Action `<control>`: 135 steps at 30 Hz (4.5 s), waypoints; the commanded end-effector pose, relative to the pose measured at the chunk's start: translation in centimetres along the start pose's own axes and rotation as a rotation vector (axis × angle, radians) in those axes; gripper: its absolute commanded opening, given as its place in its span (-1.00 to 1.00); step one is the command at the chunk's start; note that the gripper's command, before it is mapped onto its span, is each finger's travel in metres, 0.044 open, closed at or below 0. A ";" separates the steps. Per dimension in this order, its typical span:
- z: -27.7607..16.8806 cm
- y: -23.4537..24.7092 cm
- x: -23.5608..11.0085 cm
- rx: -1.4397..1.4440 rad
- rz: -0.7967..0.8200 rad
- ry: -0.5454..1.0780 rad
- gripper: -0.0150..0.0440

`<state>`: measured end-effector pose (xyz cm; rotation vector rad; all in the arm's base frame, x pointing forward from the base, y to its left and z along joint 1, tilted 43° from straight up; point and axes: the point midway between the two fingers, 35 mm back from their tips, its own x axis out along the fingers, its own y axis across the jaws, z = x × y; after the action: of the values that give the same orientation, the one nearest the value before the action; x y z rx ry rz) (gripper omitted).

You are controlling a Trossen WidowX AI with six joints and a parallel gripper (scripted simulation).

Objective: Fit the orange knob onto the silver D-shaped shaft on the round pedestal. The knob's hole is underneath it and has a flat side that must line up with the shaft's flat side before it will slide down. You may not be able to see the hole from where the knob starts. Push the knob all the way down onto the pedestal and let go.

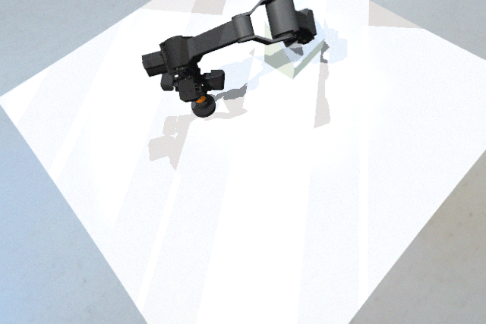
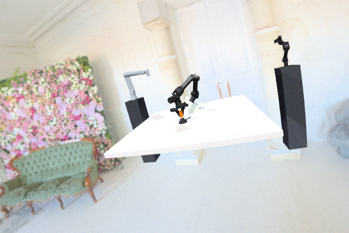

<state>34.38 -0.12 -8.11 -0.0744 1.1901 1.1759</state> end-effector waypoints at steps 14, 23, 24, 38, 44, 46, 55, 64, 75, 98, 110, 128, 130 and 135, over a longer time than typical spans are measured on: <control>-0.2 0.0 -0.2 1.173 -0.004 -0.009 -0.49; -0.5 0.1 -0.2 1.802 -0.001 -0.010 -0.49; -0.5 0.1 -0.2 1.871 -0.001 -0.011 -0.49; -0.3 -0.2 -0.2 2.394 0.002 -0.012 -0.49; -0.1 -0.2 -0.3 2.394 0.002 -0.012 -0.49; 0.0 -0.2 -0.3 2.394 0.002 -0.012 -0.49; -0.1 -0.2 0.2 2.394 0.003 -0.012 -0.49; -0.3 -0.1 -0.3 2.419 0.002 -0.012 -0.49; -0.5 0.3 -0.1 2.604 0.004 -0.012 -0.49; -0.4 -0.1 -0.3 2.657 0.004 -0.012 -0.49; -0.1 -0.3 0.1 2.813 0.005 -0.012 -0.49; -0.2 -0.1 -0.3 2.937 0.006 -0.012 -0.49; -0.3 0.0 -0.4 3.012 0.006 -0.012 -0.49; -0.4 0.2 -0.2 3.022 0.007 -0.012 -0.49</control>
<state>34.17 -0.39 -8.15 1.9991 1.6620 -1.4661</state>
